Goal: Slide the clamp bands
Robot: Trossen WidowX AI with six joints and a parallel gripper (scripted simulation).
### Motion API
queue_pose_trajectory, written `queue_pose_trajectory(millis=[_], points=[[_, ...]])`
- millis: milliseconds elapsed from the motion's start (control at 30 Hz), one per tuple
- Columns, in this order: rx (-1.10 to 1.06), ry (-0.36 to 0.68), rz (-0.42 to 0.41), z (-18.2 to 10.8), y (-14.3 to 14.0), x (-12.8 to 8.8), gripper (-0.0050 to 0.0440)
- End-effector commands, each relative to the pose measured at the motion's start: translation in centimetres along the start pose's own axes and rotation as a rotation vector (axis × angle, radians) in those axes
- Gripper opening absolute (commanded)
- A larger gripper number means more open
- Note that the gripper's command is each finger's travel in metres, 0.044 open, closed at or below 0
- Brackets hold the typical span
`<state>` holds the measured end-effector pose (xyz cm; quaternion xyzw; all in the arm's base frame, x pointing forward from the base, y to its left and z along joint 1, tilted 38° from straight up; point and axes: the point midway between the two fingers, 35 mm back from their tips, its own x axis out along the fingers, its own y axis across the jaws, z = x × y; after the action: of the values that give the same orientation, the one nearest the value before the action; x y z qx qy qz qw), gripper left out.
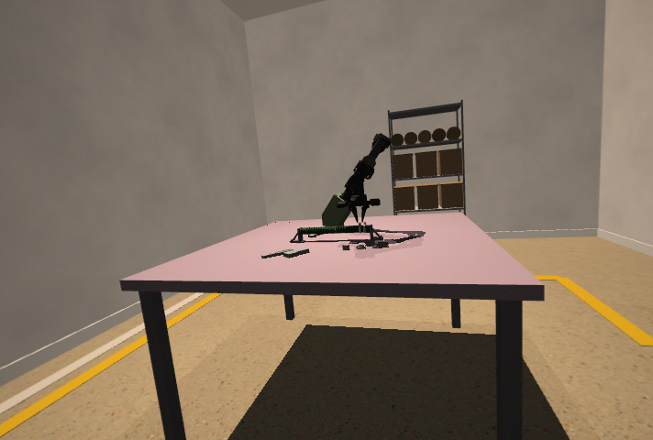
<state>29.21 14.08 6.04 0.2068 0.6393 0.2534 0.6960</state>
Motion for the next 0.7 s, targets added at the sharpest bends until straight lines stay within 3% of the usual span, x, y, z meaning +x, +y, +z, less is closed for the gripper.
queue_pose_trajectory(millis=[0, 267, 667], points=[[0.010, 0.010, -0.004, -0.32, -0.18, 1.02, 0.0090], [0.010, 0.010, -0.004, -0.34, -0.17, 1.26, 0.0090], [0.002, 0.005, 0.000, -0.17, -0.03, 0.96, 0.0023]])
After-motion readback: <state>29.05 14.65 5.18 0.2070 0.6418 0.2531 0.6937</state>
